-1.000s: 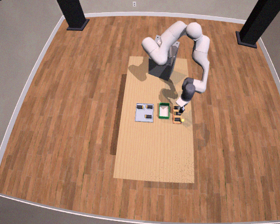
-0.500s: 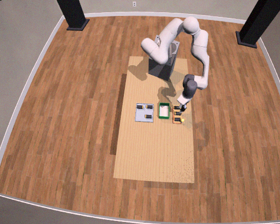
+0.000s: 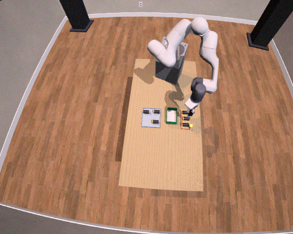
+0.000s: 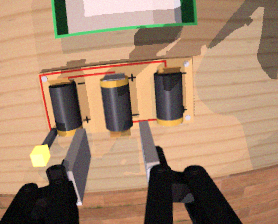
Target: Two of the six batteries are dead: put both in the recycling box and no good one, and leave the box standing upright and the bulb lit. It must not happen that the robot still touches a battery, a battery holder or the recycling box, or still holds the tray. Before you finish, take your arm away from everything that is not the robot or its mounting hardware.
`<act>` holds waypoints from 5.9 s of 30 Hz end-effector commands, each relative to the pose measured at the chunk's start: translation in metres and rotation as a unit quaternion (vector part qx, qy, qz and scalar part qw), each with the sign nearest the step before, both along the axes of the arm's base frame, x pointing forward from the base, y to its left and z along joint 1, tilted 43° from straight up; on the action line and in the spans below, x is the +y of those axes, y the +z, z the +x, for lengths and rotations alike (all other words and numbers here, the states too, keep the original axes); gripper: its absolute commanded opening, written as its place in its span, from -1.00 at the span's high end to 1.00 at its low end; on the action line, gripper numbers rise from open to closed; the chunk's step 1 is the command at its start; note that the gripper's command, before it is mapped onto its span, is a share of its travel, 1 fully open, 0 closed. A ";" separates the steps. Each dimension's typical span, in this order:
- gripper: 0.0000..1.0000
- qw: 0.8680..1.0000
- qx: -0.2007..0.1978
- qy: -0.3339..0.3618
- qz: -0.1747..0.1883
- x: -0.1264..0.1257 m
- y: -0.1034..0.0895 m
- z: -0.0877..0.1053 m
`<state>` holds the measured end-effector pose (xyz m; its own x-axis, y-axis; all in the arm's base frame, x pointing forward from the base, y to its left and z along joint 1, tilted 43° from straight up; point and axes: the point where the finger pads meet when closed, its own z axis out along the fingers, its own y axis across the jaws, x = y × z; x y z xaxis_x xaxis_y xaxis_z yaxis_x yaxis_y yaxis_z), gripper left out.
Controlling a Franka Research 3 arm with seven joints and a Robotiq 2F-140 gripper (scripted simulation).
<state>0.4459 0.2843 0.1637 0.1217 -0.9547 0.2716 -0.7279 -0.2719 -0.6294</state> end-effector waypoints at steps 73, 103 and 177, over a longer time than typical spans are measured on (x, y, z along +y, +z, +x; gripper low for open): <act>0.41 1.000 -0.001 -0.009 0.007 -0.008 -0.045 0.042; 0.41 1.000 -0.001 -0.009 0.007 -0.008 -0.045 0.042; 0.41 1.000 -0.001 -0.009 0.007 -0.009 -0.045 0.043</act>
